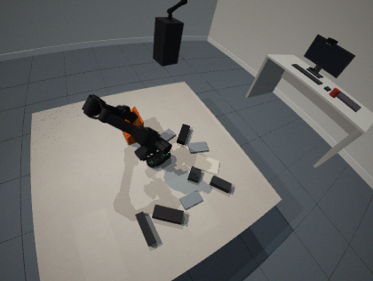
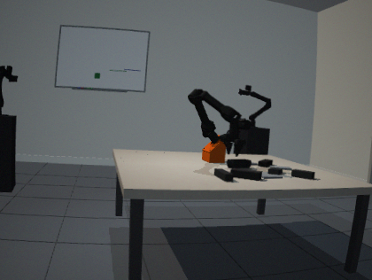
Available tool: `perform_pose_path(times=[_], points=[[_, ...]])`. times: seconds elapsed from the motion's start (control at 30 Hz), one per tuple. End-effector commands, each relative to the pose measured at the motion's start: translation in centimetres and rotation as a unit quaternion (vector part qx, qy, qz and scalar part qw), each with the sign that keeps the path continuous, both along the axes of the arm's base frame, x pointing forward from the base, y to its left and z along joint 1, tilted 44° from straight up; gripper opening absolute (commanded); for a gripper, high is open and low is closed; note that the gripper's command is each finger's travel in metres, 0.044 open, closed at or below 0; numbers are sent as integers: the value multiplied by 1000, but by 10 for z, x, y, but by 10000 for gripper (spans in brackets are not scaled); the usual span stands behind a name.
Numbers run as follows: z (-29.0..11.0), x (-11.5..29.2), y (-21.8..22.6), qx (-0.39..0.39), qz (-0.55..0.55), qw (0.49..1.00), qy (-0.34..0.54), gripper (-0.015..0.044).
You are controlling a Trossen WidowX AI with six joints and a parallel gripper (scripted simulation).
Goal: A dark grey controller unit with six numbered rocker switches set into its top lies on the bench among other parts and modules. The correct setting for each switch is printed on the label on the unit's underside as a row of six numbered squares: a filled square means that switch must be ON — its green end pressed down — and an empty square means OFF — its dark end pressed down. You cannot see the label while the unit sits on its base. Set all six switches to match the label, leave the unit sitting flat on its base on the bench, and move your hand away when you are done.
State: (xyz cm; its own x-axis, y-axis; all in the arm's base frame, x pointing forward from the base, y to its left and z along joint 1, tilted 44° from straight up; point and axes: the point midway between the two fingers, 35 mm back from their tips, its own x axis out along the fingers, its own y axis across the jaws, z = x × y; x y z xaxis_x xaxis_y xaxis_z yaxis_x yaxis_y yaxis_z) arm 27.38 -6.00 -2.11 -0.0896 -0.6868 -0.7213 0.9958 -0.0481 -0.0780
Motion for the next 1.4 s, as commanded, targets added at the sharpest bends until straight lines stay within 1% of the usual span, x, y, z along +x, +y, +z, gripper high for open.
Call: perform_pose_path(times=[0.0, 0.77, 0.87, 1.37], points=[[-6, -3, -7, -2, 1, 1000, 5, 440], [-29, -8, -30, -3, 0, 1000, 5, 440], [-29, -8, -30, -3, 0, 1000, 5, 361], [-29, -8, -30, -3, 0, 1000, 5, 261]])
